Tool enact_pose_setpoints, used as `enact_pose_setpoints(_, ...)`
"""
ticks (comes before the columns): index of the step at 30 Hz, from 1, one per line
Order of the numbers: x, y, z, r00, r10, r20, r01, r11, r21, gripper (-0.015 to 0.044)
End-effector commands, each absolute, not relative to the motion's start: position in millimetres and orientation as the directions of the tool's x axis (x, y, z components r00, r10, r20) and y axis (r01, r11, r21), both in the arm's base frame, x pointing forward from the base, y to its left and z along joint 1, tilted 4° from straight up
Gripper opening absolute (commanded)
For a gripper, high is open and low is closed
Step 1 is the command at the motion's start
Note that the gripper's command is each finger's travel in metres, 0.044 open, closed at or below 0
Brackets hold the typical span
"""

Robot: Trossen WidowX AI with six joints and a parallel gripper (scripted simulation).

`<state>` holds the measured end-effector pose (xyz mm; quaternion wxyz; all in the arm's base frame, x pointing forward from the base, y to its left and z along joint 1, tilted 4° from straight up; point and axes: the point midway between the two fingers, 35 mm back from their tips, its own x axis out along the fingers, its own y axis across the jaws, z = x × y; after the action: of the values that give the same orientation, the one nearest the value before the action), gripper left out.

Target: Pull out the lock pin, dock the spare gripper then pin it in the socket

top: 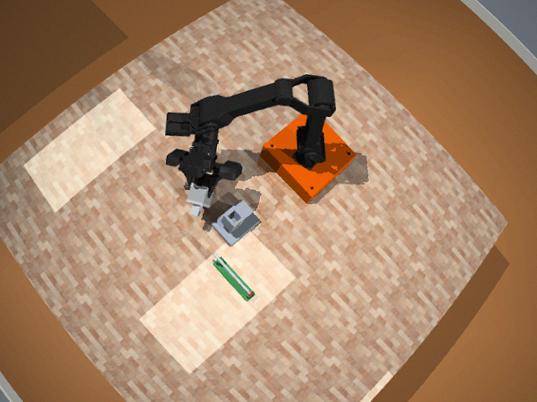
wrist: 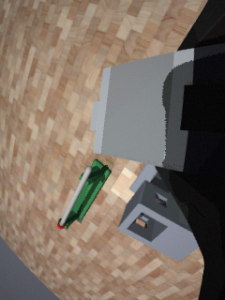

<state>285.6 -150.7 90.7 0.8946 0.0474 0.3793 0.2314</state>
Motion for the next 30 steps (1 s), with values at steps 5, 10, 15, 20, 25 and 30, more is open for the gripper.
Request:
enact_pose_setpoints(5,294,-131,98,0.502,0.456,-0.735,-0.328,0.887,0.326,0.0000)
enact_pose_setpoints(10,296,-120,101,0.443,0.450,-0.776,-0.293,0.890,0.349,0.0000)
enact_pose_setpoints(15,297,-110,105,0.373,0.438,-0.818,-0.243,0.897,0.370,0.0000)
enact_pose_setpoints(20,296,-100,110,0.302,0.419,-0.856,-0.190,0.907,0.376,0.0000)
enact_pose_setpoints(25,294,-89,116,0.221,0.391,-0.893,-0.142,0.919,0.367,0.0000)
enact_pose_setpoints(30,291,-78,122,0.141,0.354,-0.924,-0.098,0.934,0.343,0.0000)
